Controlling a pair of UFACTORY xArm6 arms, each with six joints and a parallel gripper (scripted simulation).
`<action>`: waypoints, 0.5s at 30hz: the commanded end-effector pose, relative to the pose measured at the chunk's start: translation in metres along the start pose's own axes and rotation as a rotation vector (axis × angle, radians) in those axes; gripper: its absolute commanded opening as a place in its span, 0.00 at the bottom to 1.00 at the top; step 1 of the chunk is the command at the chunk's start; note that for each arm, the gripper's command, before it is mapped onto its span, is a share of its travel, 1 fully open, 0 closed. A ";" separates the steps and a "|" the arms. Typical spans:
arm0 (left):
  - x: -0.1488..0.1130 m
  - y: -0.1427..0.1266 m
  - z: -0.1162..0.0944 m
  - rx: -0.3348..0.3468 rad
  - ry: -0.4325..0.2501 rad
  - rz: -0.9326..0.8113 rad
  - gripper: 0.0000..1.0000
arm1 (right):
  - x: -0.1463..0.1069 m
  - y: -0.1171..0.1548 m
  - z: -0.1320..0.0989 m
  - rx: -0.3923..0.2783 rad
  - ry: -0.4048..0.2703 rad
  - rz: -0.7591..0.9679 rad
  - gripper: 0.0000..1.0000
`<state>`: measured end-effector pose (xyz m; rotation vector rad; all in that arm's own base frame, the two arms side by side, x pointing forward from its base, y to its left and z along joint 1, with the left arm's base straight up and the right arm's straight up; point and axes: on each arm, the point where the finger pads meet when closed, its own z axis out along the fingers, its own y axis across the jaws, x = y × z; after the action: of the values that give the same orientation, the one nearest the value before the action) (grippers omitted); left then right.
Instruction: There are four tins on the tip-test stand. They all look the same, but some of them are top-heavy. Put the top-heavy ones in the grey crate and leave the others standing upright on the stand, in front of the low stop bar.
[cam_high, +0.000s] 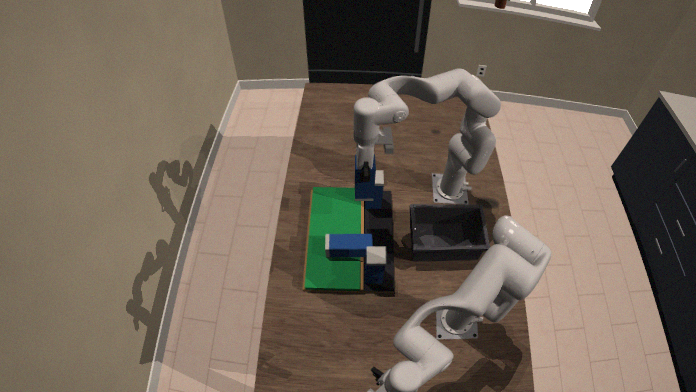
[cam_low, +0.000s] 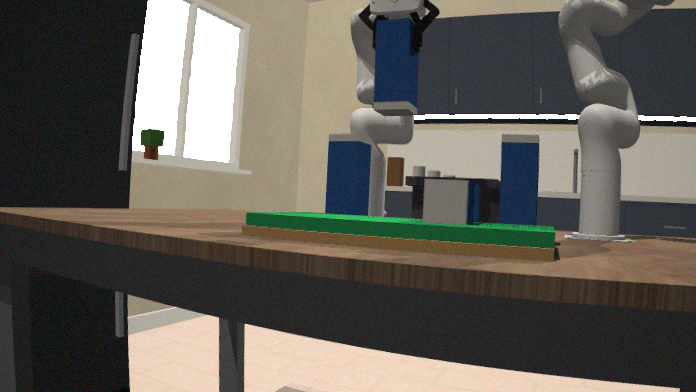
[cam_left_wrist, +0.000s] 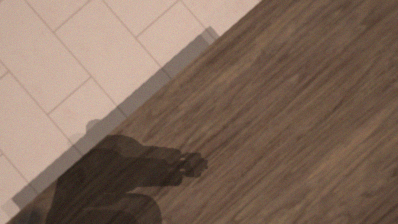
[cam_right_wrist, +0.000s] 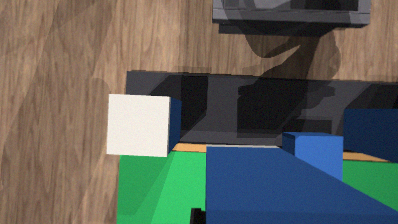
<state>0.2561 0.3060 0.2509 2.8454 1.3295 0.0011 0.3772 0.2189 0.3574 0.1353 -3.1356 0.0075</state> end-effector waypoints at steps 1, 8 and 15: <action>0.001 0.000 -0.002 0.000 0.004 0.000 1.00 | 0.005 0.000 -0.002 -0.003 -0.006 0.000 0.00; 0.001 0.000 -0.002 0.000 0.004 0.000 1.00 | 0.021 0.000 -0.002 -0.004 -0.007 -0.001 0.00; 0.001 0.000 -0.002 0.000 0.004 0.000 1.00 | 0.037 0.001 -0.002 -0.004 -0.007 -0.001 0.00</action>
<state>0.2561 0.3060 0.2509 2.8454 1.3295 0.0011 0.3477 0.2167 0.3573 0.1370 -3.1371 0.0047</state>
